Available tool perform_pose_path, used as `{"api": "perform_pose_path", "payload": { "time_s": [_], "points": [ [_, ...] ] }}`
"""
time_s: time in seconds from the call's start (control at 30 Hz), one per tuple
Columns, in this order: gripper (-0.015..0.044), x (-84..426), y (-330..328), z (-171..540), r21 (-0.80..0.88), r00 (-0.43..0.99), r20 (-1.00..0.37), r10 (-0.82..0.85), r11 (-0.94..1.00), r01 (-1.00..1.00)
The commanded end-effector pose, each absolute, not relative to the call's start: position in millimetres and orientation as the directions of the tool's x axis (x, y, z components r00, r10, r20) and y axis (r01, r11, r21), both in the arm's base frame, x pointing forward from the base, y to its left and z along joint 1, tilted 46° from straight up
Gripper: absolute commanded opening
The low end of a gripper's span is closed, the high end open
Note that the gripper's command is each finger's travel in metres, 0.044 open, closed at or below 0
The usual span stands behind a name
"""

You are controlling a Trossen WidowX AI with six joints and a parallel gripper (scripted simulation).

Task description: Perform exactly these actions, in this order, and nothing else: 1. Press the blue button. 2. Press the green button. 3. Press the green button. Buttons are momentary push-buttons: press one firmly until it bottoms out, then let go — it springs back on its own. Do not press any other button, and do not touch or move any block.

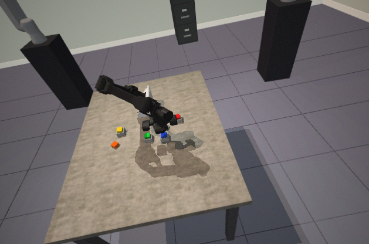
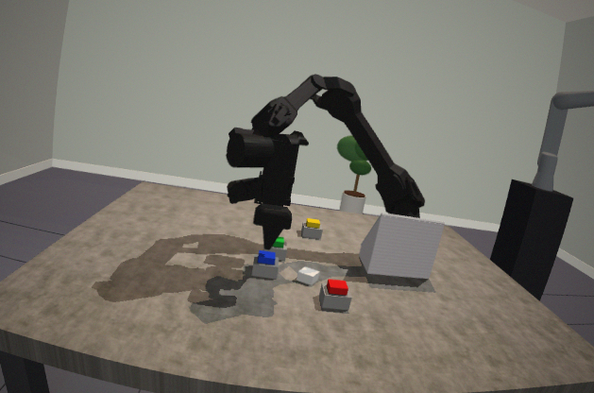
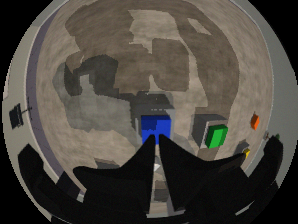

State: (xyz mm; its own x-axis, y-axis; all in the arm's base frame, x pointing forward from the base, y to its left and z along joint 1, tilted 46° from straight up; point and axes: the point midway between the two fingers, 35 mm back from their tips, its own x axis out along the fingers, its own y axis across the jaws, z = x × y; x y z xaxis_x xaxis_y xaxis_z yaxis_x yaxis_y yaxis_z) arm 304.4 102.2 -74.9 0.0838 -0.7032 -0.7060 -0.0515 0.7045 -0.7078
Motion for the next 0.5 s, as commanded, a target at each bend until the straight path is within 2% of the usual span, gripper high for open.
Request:
{"api": "perform_pose_path", "payload": {
  "time_s": [0.0, 0.47],
  "points": [
    [0.0020, 303.8, 95.5, -81.0, -0.713, 0.083, -0.701, -0.708, 0.699, -0.058],
    [0.0020, 304.3, 87.8, -88.1, -0.714, 0.083, -0.700, -0.709, 0.698, -0.058]
  ]
}}
